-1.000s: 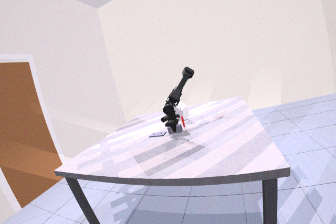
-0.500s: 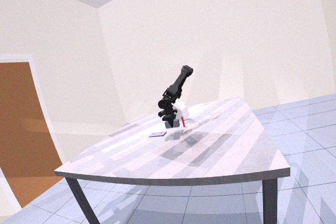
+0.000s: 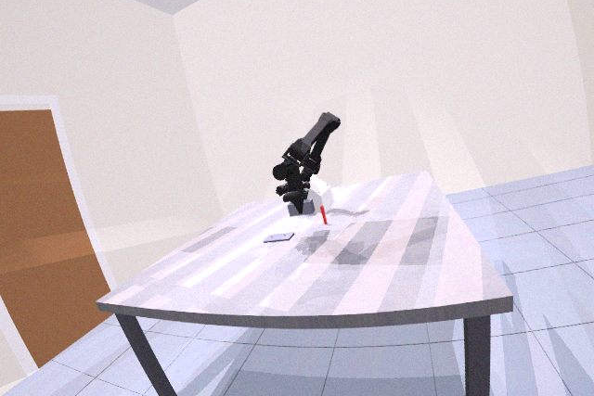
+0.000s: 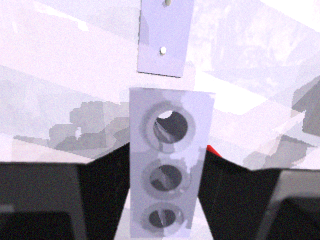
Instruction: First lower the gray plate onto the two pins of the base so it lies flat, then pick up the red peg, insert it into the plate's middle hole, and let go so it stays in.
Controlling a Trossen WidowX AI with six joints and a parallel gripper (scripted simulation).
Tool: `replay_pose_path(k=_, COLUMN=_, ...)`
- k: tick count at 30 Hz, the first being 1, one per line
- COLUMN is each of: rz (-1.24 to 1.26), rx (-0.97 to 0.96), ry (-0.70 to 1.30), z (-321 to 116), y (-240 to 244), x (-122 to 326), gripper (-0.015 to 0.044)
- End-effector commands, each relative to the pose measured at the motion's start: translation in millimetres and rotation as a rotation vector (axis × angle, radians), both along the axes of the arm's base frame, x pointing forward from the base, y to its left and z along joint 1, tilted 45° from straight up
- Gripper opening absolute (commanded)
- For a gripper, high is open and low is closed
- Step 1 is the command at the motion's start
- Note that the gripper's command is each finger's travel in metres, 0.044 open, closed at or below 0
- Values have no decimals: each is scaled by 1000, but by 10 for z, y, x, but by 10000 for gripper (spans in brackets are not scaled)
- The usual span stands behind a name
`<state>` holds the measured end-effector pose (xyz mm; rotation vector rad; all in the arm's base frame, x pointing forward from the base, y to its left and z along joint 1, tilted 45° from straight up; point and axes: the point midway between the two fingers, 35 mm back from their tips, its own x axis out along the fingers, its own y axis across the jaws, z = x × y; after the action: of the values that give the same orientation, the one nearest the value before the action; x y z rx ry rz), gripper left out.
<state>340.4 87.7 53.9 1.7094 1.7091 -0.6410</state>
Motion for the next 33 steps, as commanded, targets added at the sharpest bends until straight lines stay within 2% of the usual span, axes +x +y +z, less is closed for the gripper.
replay_pose_path(k=1, rz=2, rx=4, ry=-18, z=123, y=-77, x=2, gripper=0)
replay_pose_path(k=14, rz=2, rx=15, ry=-15, z=327, y=-266, x=-63, gripper=0)
replay_pose_path(k=33, rz=-15, rx=13, ry=1, z=-232, y=-430, x=86, gripper=0)
